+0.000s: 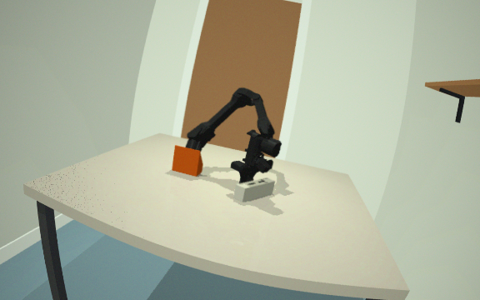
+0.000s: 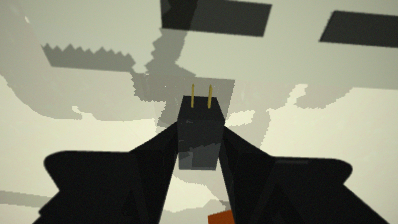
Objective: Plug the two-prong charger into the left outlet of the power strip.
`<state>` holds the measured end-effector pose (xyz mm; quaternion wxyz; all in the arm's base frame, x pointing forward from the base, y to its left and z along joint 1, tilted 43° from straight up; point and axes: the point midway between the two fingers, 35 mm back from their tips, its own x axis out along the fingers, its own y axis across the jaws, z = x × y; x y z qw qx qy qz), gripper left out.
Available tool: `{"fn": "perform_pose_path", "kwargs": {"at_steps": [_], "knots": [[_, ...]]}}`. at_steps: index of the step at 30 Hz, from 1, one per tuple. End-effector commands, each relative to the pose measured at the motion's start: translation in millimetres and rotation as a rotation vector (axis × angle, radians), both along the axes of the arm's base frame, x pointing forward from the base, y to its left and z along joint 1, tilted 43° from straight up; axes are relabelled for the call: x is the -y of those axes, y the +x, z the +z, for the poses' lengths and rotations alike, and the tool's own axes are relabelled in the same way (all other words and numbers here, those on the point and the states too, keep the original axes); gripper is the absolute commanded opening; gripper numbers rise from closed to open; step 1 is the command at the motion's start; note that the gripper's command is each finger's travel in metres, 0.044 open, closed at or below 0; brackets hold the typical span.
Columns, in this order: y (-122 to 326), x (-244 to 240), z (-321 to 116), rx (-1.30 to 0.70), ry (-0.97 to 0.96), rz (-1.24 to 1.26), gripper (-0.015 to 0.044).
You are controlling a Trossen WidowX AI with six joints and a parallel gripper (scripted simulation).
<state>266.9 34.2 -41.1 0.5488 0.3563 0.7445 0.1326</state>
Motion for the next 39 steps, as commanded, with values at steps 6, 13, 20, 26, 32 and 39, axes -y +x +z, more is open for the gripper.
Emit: {"fn": "perform_pose_path", "kwargs": {"at_steps": [6,13,20,26,32,39], "knots": [[0.5,-0.2,-2.3,-0.012,0.003,-0.006,0.0],[0.7,-0.3,-2.5,-0.012,0.003,-0.006,0.0],[2.5,0.1,-3.1,-0.012,0.003,-0.006,0.0],[4.2,0.4,-3.8,-0.012,0.003,-0.006,0.0],[5.7,0.8,-4.4,-0.012,0.003,-0.006,0.0],[7.5,1.2,-5.2,-0.011,0.003,-0.006,0.0]]}}
